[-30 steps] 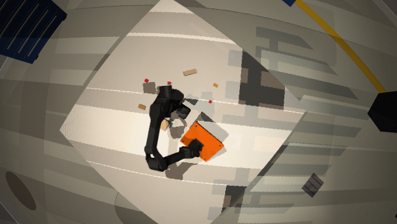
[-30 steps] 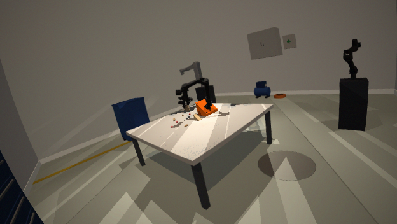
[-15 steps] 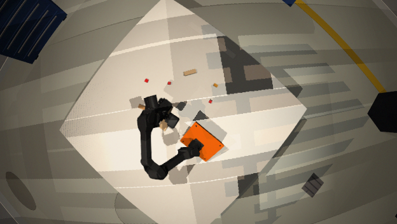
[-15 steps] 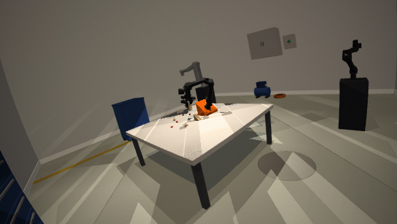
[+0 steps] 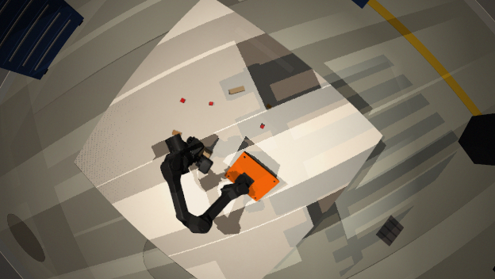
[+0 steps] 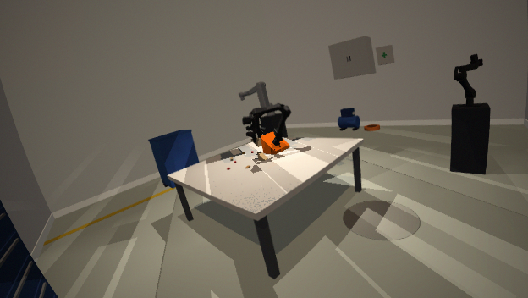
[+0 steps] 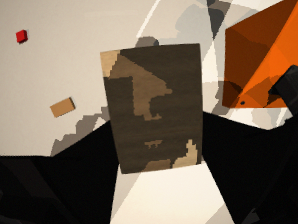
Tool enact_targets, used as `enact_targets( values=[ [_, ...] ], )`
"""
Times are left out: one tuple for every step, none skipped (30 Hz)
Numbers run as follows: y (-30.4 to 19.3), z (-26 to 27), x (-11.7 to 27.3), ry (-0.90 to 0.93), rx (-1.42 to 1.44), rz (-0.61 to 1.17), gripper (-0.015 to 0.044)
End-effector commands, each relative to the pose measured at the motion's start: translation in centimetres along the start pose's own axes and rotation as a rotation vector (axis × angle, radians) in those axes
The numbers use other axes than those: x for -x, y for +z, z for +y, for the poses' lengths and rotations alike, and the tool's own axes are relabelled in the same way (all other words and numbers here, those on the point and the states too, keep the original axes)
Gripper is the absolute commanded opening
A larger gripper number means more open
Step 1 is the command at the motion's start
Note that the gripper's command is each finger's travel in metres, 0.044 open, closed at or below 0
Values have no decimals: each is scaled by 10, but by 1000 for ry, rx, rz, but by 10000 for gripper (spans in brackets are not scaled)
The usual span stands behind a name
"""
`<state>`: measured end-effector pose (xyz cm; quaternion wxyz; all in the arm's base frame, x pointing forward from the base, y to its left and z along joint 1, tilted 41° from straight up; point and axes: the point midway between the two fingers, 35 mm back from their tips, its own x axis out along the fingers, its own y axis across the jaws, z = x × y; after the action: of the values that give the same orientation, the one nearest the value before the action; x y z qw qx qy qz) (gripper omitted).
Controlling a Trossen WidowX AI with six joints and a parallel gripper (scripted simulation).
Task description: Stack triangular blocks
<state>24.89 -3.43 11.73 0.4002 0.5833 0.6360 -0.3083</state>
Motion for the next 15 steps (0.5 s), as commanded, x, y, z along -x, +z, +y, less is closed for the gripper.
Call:
enact_targets(
  values=[
    [-20,-2,6,5,-4,6,0],
    [-25,-3,7,5,-4,7,0],
    [-29,-4,8,5,-4,9,0],
    [-34,-5,9,5,-3,10,0],
    [-38,-6,10,5,-3,12,0],
    [-43,-7,12,5,-3,13,0],
    [-48,-8,13,4,-3,15,0],
    [-52,-9,14,4,-3,17,0],
    [-56,-11,15,4,-2,19,0],
    [-61,-12,16,4,-2,20,0],
    [-65,-13,17,3,-2,22,0],
    [-70,-15,18,3,-2,24,0],
    [-73,-16,18,3,-1,25,0],
    [-75,-17,19,3,-1,26,0],
    [-76,-17,19,3,-1,27,0]
  ],
)
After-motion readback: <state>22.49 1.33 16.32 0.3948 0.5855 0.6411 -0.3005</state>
